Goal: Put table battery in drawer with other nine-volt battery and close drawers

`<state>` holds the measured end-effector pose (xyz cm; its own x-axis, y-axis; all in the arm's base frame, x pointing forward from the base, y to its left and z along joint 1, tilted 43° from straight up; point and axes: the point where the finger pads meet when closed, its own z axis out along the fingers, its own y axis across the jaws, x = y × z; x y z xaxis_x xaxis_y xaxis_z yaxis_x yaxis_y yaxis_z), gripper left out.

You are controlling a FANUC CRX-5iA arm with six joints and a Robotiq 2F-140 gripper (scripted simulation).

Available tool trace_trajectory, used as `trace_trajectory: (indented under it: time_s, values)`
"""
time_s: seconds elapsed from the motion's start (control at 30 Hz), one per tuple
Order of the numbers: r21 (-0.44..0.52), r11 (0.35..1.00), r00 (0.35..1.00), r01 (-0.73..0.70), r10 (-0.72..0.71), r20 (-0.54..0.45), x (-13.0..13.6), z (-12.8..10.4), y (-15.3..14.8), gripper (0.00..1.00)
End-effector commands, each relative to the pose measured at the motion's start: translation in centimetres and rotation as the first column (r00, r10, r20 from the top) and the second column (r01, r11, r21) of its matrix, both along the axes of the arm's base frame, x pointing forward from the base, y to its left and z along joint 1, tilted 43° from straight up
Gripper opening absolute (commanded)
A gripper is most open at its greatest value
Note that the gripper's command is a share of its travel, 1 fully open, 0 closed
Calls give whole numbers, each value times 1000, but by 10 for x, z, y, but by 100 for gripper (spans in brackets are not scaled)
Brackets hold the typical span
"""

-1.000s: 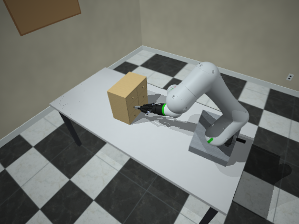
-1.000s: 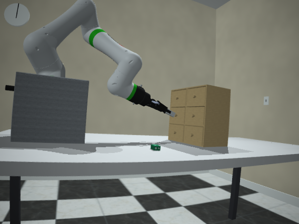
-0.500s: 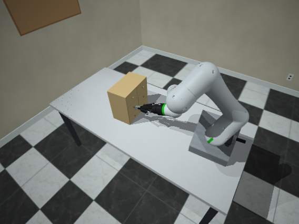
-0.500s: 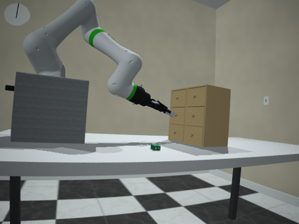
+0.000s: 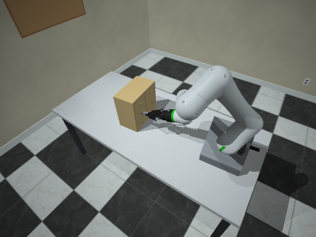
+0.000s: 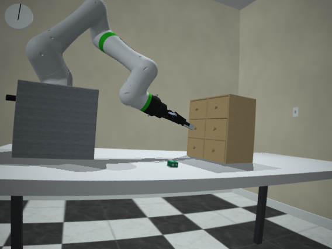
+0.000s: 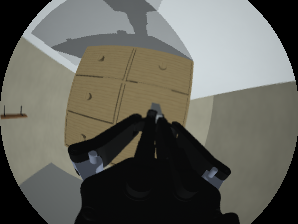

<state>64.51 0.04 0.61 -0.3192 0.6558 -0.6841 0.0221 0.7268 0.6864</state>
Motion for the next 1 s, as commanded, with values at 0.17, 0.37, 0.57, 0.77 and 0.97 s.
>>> trace_trajectory:
  time_s: [0.17,0.37,0.57,0.77,0.97]
  values:
    - [0,1000,1000,0,0,0,0,0,0,0]
    - [0,1000,1000,0,0,0,0,0,0,0]
    - [0,1000,1000,0,0,0,-2,0,0,0]
    - [0,1000,1000,0,0,0,-14,0,0,0]
    - [0,1000,1000,0,0,0,-43,0,1,0]
